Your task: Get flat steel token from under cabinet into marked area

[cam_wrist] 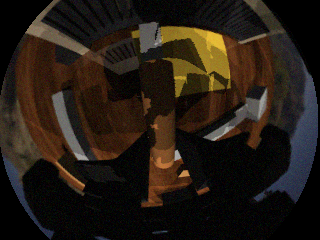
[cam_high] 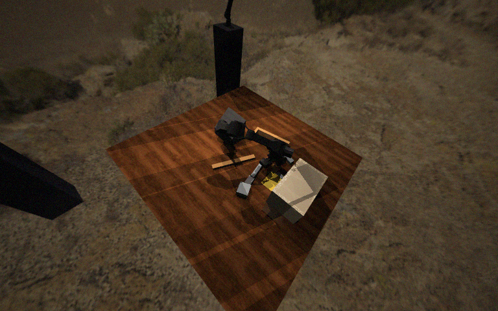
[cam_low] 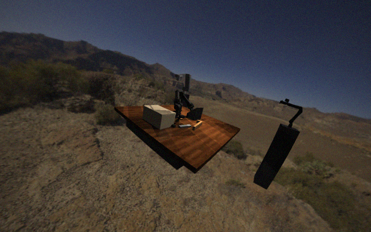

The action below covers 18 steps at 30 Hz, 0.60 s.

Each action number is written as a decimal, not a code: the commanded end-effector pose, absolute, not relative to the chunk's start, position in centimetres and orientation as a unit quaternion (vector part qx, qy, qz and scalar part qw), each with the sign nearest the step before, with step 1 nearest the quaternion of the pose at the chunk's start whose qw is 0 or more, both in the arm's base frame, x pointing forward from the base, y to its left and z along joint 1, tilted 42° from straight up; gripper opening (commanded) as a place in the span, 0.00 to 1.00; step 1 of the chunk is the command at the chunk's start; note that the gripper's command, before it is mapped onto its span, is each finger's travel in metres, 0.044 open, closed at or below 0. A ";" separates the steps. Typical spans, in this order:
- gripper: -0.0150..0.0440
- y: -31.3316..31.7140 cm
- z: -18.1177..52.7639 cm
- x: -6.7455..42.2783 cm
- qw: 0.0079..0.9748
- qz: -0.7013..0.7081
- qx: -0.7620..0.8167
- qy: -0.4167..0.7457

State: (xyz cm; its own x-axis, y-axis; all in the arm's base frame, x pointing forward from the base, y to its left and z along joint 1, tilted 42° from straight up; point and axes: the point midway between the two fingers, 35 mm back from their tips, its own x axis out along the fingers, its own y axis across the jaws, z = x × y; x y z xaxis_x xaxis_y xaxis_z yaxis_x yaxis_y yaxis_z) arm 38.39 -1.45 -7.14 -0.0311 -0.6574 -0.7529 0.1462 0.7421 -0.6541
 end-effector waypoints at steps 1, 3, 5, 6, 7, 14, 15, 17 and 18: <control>0.25 -1.4 -7.2 37.7 0.666 -0.302 -0.196 0.653; 0.25 -1.4 -7.3 37.5 0.666 -0.301 -0.196 0.653; 0.25 -1.4 -7.3 37.3 0.666 -0.301 -0.196 0.653; 0.25 -1.3 -7.3 37.2 0.666 -0.301 -0.196 0.653; 0.25 -1.3 -7.3 37.1 0.666 -0.301 -0.196 0.653; 0.25 -1.2 -7.4 36.4 0.666 -0.301 -0.196 0.653; 0.25 -1.2 -7.4 36.3 0.666 -0.301 -0.196 0.653; 0.25 -1.2 -7.4 36.1 0.666 -0.301 -0.196 0.654; 0.25 -1.2 -7.4 36.0 0.666 -0.301 -0.196 0.654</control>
State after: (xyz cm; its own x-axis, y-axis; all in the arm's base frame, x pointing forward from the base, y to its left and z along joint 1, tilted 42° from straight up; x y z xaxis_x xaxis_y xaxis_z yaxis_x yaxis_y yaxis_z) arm 36.70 -1.18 -7.32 -0.0315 -0.6571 -0.7532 0.1459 0.7424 -0.6538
